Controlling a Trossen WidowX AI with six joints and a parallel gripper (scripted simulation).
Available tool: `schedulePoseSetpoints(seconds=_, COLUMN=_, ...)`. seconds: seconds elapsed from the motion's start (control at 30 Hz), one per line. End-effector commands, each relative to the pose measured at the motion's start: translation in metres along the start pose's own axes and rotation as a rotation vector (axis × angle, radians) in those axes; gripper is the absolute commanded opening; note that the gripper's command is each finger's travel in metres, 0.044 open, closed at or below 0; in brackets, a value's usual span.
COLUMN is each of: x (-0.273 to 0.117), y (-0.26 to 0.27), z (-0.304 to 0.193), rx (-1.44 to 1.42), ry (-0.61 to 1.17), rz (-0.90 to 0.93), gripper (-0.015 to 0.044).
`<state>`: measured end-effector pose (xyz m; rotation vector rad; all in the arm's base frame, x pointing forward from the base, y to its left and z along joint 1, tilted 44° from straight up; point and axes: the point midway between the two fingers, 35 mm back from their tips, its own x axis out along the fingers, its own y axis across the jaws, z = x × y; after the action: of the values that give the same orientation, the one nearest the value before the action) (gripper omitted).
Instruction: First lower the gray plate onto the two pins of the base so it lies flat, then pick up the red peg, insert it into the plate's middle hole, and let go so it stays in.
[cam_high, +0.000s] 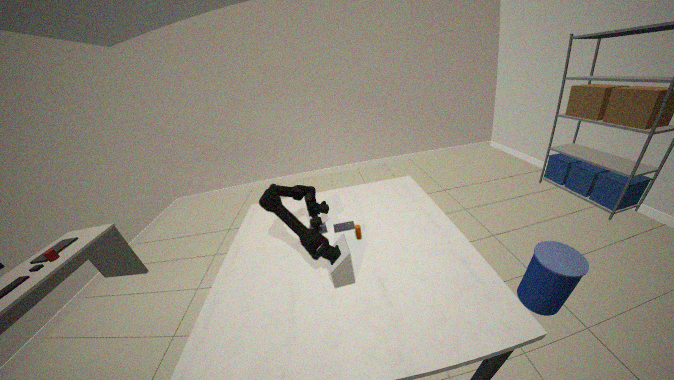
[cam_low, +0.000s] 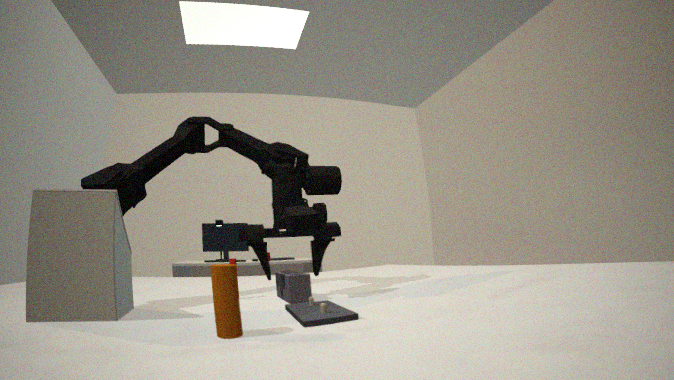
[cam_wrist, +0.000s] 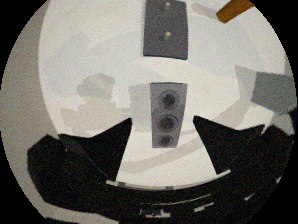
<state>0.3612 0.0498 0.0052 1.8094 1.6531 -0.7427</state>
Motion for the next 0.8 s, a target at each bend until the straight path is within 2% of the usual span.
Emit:
schedulePoseSetpoints(seconds=0.0, x=0.009, y=-0.002, z=0.001, rx=0.011, ry=0.006, rz=-0.011, gripper=0.0440)
schedulePoseSetpoints(seconds=0.53, x=0.032, y=-0.004, z=0.000, rx=0.011, ry=0.009, rz=-0.011, gripper=0.0440)
schedulePoseSetpoints(seconds=0.77, x=0.032, y=-0.004, z=0.000, rx=0.011, ry=0.009, rz=-0.011, gripper=0.0256)
